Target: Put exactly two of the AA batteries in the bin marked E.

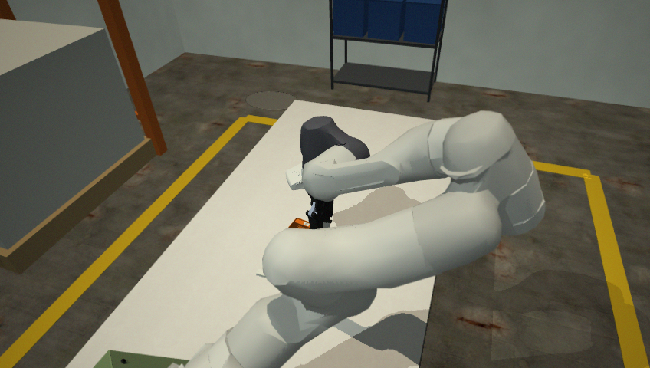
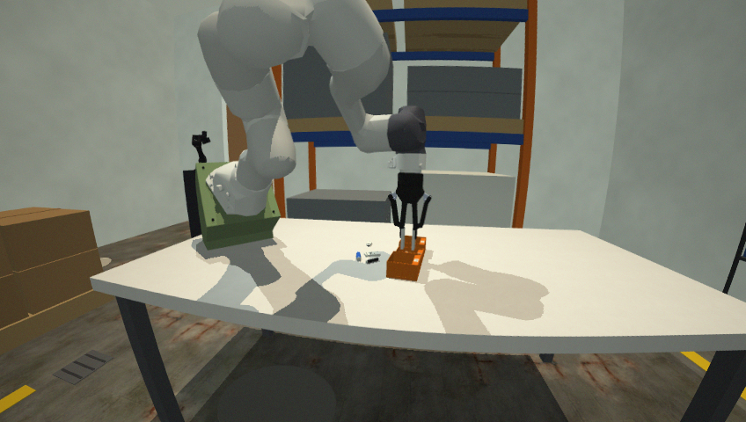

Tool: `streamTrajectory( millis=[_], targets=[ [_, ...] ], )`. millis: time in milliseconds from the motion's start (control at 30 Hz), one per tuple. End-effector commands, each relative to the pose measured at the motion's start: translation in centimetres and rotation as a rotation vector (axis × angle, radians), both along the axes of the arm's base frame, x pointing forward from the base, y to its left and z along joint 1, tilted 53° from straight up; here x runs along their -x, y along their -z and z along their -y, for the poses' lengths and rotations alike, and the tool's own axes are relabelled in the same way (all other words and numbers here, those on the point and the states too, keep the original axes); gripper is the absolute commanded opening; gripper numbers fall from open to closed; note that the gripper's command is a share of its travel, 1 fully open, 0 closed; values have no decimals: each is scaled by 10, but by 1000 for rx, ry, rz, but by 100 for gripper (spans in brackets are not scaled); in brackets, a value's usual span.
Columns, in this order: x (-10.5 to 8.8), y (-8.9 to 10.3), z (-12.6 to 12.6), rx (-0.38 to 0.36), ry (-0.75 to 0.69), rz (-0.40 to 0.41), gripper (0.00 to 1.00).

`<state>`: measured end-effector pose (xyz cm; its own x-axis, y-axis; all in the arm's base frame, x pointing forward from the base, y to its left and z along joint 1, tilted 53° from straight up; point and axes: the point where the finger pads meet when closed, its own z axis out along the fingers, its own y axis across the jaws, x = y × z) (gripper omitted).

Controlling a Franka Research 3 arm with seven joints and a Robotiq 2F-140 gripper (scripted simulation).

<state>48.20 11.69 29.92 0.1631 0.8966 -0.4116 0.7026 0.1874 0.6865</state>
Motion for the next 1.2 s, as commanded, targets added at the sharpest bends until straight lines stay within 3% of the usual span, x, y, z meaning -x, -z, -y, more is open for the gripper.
streamTrajectory(
  millis=[0,533,1167],
  targets=[
    [5,-3,-1,5,2,-3,17],
    [20,-16,-10,5,2,-3,17],
    [20,-16,-10,5,2,-3,17]
  ],
)
